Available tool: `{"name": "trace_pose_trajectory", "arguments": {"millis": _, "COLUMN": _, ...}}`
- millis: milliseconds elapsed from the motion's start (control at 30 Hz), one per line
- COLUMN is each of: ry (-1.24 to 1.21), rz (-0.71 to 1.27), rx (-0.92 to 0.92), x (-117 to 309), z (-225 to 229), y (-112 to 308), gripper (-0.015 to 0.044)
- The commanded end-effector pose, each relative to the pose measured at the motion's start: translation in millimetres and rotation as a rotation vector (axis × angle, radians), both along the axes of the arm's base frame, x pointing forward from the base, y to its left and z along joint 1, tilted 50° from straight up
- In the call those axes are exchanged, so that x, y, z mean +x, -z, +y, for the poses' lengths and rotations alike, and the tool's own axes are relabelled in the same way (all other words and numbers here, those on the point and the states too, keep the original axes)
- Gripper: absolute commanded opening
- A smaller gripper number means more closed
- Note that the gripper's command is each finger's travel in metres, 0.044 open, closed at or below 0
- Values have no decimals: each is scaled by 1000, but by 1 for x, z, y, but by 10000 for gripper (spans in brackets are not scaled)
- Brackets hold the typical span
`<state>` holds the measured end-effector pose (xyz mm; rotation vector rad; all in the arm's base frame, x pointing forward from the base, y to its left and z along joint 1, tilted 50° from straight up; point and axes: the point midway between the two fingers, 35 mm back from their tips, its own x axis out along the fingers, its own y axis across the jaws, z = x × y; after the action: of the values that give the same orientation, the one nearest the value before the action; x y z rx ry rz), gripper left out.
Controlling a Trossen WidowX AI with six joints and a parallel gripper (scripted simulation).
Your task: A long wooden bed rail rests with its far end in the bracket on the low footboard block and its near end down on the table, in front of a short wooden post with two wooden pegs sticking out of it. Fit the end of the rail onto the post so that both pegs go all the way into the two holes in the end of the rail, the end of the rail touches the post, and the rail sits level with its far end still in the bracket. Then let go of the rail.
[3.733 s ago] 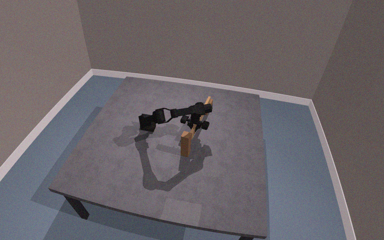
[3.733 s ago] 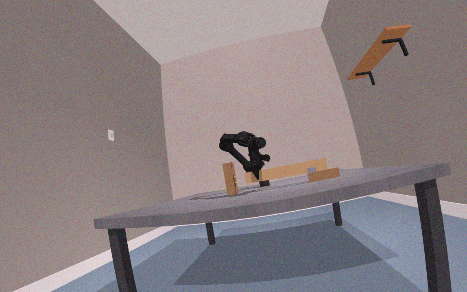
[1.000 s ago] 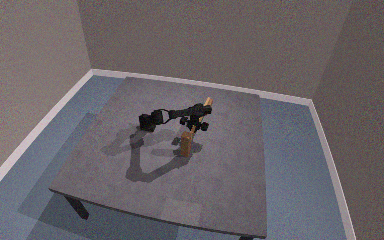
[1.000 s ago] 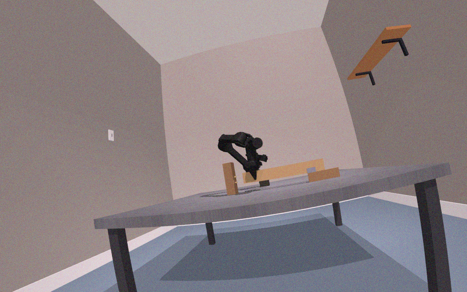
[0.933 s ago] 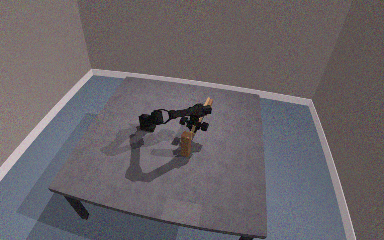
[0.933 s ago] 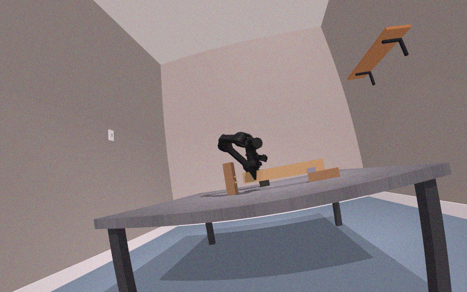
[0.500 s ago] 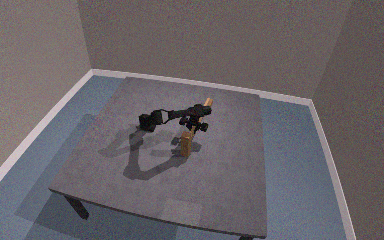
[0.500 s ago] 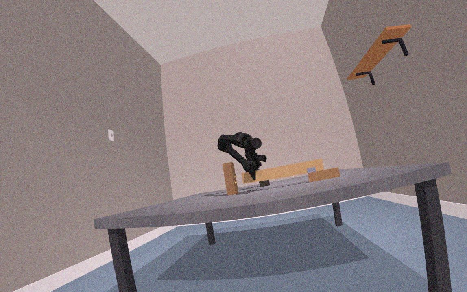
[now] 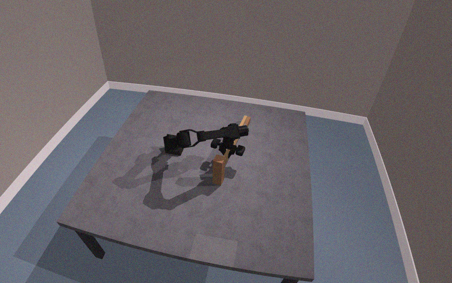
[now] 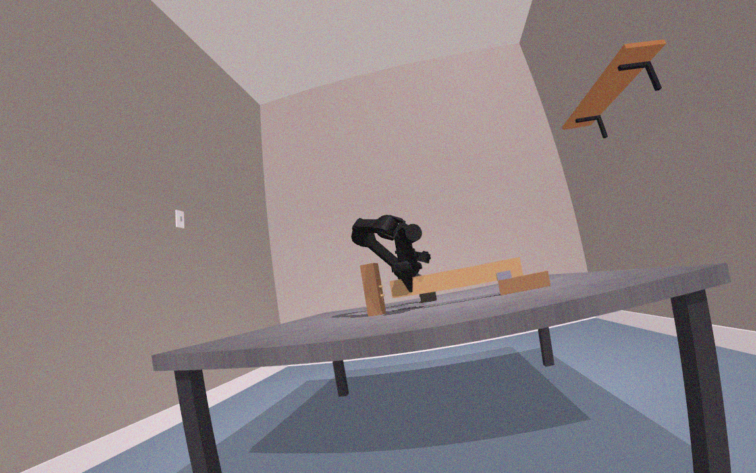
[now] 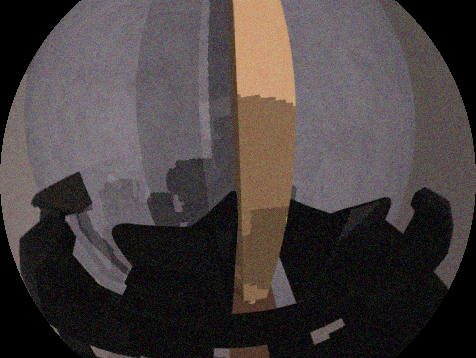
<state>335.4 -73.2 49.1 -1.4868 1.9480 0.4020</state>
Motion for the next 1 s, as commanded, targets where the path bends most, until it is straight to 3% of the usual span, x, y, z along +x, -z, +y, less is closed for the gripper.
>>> {"name": "trace_pose_trajectory", "arguments": {"millis": 0, "ry": -7, "rz": 0, "rx": -1, "x": 0, "z": 0, "y": -3, "gripper": 0}}
{"name": "trace_pose_trajectory", "arguments": {"millis": 967, "ry": -7, "rz": 0, "rx": -2, "x": -2, "z": -5, "y": -10, "gripper": 0}}
